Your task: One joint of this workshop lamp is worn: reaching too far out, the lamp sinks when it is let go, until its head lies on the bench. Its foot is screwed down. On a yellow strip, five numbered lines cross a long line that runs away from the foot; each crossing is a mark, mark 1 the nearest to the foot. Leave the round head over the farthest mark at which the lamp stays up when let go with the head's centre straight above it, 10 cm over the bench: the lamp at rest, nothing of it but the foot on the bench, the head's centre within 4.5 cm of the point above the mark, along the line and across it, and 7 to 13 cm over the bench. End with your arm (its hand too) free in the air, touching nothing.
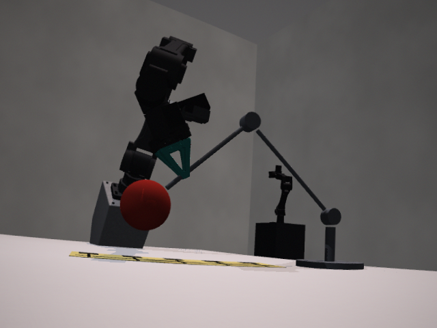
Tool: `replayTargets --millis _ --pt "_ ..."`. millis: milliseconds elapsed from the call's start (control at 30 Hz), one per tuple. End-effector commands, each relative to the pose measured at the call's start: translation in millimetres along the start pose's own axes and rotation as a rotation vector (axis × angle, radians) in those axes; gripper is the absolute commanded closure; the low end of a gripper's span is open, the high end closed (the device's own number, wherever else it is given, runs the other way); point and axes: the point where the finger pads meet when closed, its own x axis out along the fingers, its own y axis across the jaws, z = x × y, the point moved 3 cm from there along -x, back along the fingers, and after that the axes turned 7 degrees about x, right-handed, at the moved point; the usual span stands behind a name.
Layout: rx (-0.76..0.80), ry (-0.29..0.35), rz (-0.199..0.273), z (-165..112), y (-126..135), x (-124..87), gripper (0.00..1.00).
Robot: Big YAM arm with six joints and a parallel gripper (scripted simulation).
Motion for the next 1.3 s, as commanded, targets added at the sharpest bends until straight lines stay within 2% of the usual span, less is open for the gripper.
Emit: replayTargets --millis 0,967,1000,1267 --pt "0.015 0.059 -0.061 -27 -20 -25 1.00" --pt "0.015 0.059 -0.061 -41 -17 -20 1.00" --pt "0.014 0.055 -0.058 -39 -16 -19 0.00" --pt "0.002 0.023 -0.029 -20 -9 -9 0.00"
